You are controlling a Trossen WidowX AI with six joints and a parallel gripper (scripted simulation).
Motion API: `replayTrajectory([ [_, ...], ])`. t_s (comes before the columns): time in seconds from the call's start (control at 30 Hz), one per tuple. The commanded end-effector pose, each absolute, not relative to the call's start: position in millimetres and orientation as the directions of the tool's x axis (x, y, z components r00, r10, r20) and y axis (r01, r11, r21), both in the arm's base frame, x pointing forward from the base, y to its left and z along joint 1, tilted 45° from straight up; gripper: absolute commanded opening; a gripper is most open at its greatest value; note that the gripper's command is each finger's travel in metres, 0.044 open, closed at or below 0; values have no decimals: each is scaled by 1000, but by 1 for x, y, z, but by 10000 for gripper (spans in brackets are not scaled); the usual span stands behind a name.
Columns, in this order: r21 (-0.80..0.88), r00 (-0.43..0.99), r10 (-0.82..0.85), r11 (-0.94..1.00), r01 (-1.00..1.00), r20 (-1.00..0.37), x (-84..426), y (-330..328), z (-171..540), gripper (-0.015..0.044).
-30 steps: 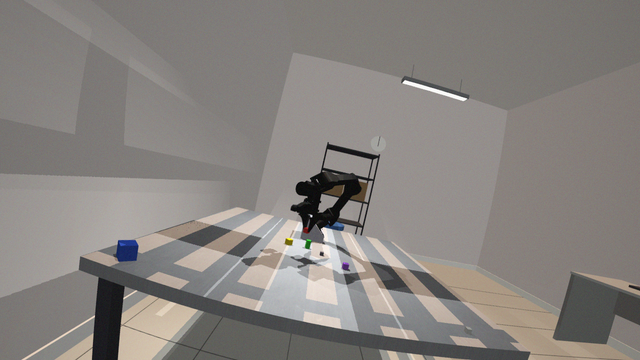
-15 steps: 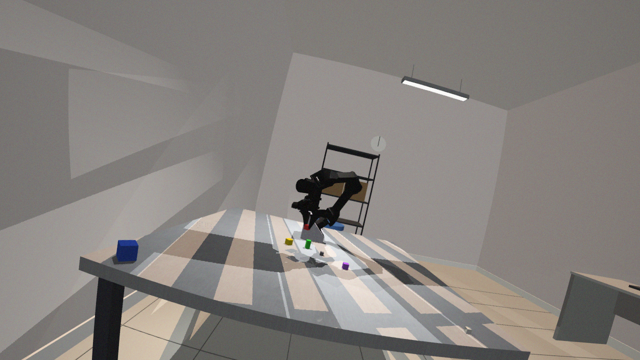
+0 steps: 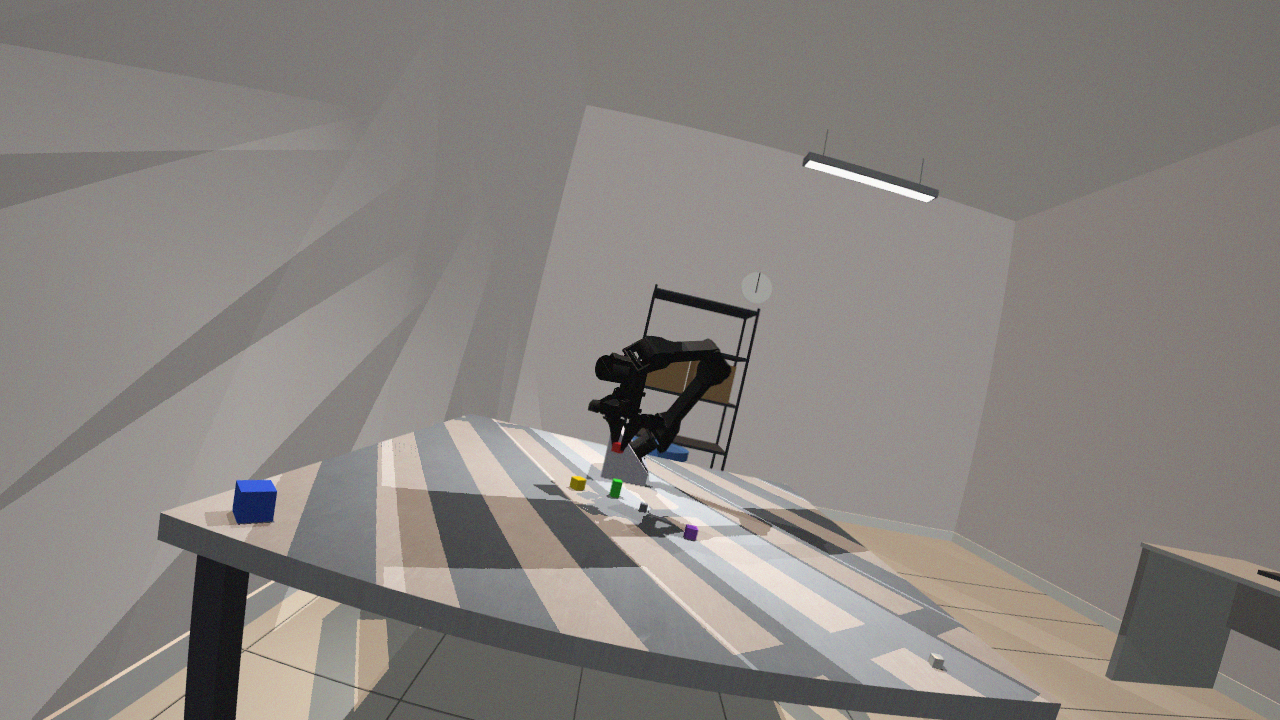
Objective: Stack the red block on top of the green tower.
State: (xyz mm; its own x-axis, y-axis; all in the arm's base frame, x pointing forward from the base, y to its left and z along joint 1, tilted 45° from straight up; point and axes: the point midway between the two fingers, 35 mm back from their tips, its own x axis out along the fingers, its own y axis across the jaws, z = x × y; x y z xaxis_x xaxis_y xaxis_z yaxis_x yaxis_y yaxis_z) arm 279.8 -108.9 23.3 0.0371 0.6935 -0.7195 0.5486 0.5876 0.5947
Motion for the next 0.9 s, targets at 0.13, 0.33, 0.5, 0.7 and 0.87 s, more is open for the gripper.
replayTrajectory([
  [0.13,594,37,689,594,542,-723,251,-104,26,0],
  [0.33,594,36,691,593,543,-722,227,-97,26,0],
  [0.5,596,35,693,592,543,-720,208,-90,26,0],
  [0.7,596,35,693,592,543,-720,208,-82,23,0],
  [0.87,596,35,693,592,543,-720,209,-65,6,0],
])
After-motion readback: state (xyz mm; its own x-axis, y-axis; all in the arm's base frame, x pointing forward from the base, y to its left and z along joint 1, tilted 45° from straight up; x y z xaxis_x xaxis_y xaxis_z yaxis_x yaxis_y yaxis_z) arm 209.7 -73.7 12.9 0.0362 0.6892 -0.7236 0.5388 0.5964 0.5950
